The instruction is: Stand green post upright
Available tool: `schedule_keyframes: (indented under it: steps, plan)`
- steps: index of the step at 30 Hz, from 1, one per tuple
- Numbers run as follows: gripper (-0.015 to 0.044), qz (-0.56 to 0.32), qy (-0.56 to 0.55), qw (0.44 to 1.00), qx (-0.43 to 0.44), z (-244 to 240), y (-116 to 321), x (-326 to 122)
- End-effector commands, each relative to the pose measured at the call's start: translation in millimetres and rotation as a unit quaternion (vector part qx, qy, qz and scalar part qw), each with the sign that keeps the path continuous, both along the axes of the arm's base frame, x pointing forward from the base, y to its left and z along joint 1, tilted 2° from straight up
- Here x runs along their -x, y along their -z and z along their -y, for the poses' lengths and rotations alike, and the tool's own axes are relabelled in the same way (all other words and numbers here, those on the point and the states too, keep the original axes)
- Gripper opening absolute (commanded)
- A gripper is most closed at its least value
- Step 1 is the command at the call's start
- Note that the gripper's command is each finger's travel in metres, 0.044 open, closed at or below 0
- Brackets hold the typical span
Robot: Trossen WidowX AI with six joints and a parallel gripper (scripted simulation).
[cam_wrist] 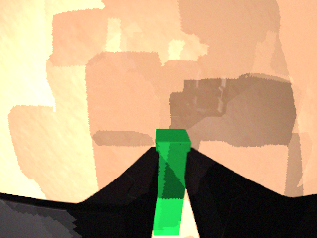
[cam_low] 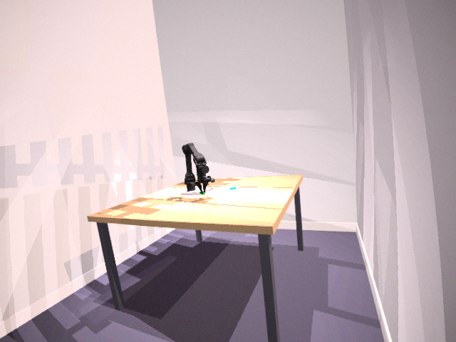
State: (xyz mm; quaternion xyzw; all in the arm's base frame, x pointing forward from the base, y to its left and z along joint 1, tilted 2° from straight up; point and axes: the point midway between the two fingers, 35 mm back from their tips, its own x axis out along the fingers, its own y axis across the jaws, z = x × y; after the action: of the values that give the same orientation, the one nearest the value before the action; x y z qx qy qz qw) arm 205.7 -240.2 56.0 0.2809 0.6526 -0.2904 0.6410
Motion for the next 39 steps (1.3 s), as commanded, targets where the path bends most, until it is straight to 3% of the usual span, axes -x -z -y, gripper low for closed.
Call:
schedule_keyframes:
  steps: [1, 23, 39]
  plan:
    - [0.0023, 0.007, -0.001, 1.000, 0.004, 1.9, -14.3, -2.9]
    - [0.0023, 0.007, -0.001, 1.000, 0.004, -3.4, -83.3, 0.4]
    - [0.0023, 0.011, -0.081, 0.997, 0.005, -20.8, -88.5, -23.2]
